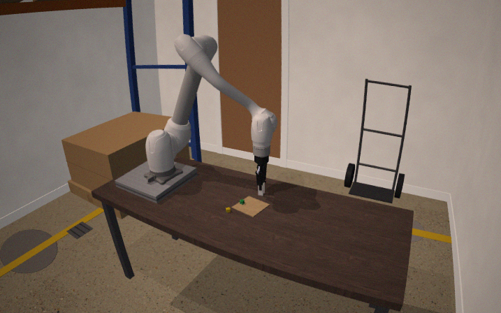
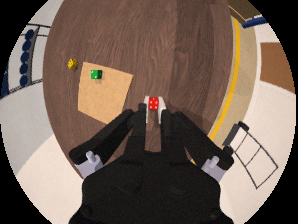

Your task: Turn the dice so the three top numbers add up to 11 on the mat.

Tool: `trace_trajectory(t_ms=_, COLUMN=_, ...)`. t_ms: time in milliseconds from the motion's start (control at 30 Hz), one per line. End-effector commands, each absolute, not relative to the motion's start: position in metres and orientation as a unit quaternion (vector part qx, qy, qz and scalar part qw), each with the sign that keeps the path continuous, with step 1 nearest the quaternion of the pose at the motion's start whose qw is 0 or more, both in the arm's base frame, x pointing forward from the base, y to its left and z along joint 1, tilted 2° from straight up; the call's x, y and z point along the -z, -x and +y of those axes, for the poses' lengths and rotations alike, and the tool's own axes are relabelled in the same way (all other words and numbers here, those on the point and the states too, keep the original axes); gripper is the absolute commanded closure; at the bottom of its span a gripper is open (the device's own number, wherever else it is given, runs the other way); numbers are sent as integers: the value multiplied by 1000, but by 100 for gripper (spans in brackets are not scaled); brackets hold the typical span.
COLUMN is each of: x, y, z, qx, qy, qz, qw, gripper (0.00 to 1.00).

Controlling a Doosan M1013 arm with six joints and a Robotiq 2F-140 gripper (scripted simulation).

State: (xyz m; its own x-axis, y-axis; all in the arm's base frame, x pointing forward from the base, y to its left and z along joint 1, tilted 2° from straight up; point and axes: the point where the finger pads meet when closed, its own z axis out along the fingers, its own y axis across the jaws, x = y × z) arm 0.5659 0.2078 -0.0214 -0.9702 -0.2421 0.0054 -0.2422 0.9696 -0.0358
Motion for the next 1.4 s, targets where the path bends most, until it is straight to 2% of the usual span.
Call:
trace_trajectory(t_ms=0, x=19, y=-566, z=208, qx=-18, qy=-122, qz=-992, qw=0, gripper=91)
trace_trajectory(t_ms=167, x=3, y=-566, z=209, qx=-18, qy=-122, qz=-992, qw=0, gripper=91)
trace_trajectory(t_ms=533, x=-71, y=-566, z=211, qx=-18, qy=-122, qz=-992, qw=0, gripper=91)
trace_trajectory(t_ms=1000, x=-78, y=-566, z=210, qx=-18, qy=-121, qz=-992, qw=0, gripper=91)
trace_trajectory(t_ms=1100, x=-82, y=-577, z=159, qx=-18, qy=-99, qz=-995, qw=0, gripper=91)
trace_trajectory(t_ms=1167, x=-82, y=-577, z=159, qx=-18, qy=-99, qz=-995, qw=0, gripper=91)
trace_trajectory(t_ms=1267, x=-85, y=-583, z=106, qx=-18, qy=-76, qz=-997, qw=0, gripper=91)
trace_trajectory(t_ms=1367, x=-86, y=-584, z=89, qx=-18, qy=-69, qz=-997, qw=-1, gripper=91)
